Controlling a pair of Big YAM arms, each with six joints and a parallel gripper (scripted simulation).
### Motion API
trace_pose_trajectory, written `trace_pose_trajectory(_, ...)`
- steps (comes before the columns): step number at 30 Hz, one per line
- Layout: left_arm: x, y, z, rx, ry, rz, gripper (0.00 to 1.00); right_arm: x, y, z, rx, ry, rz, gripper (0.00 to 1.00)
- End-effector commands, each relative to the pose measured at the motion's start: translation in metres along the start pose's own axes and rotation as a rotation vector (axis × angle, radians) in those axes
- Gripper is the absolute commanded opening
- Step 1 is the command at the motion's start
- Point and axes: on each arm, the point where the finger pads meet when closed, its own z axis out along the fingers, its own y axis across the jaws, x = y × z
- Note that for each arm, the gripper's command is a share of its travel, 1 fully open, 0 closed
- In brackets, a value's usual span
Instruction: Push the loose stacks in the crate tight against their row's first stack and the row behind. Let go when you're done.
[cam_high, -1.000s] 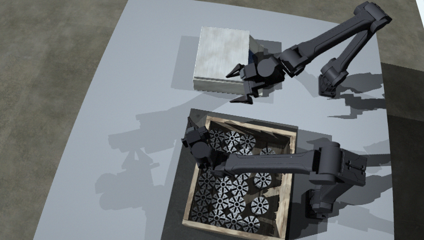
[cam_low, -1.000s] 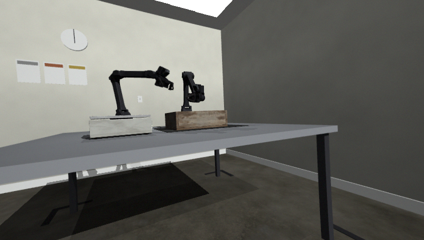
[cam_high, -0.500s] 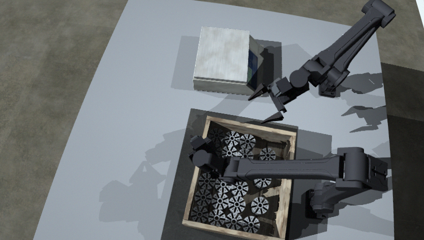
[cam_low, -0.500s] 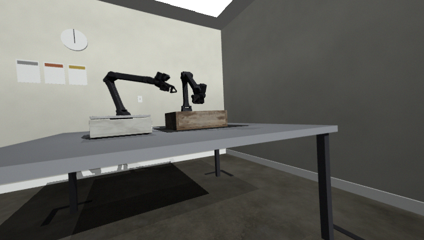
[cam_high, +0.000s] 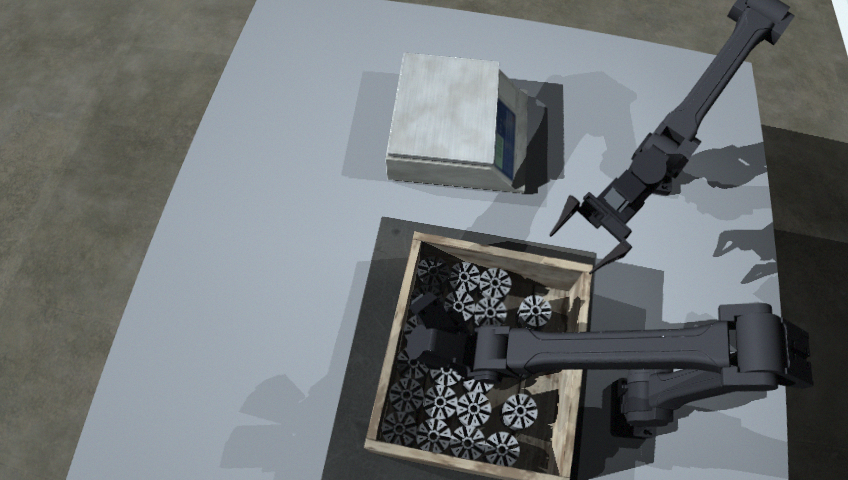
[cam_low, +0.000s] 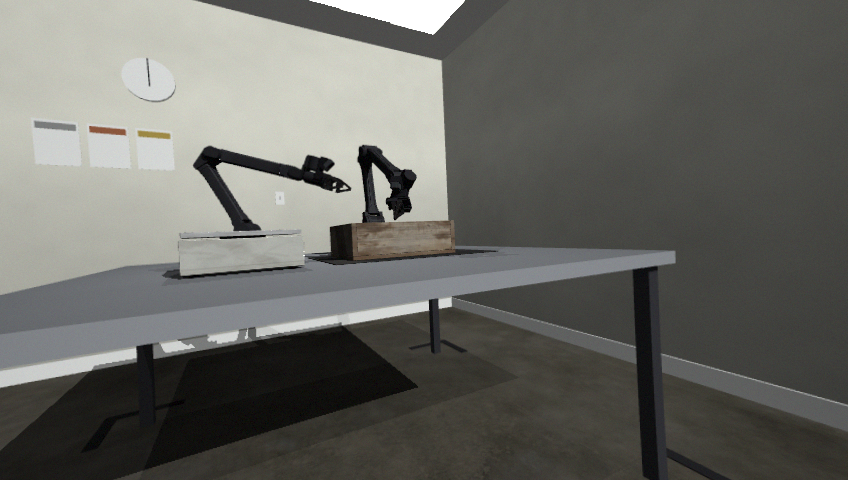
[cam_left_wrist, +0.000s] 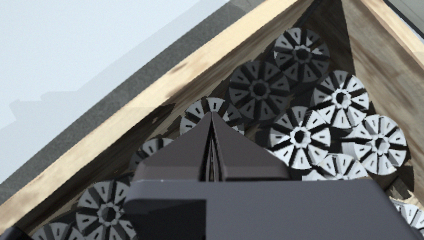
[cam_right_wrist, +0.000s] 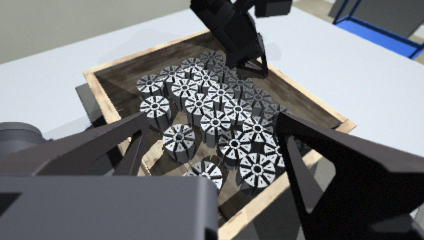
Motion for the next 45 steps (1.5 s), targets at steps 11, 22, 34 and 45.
trace_pose_trajectory(11,0.138,-0.052,-0.098,0.147,0.521,0.143,0.0,0.023,0.077,-0.047,-0.233,-0.134,-0.054,1.0)
trace_pose_trajectory(22,0.198,-0.102,-0.168,0.327,0.775,0.164,0.0,0.043,0.089,-0.048,-0.286,-0.129,-0.07,1.0)
trace_pose_trajectory(34,0.194,-0.096,-0.171,0.31,0.788,0.147,0.0,0.061,0.092,-0.052,-0.294,-0.13,-0.061,1.0)
trace_pose_trajectory(45,0.22,-0.111,-0.152,0.34,0.801,0.152,0.0,0.041,0.091,-0.052,-0.289,-0.168,-0.054,1.0)
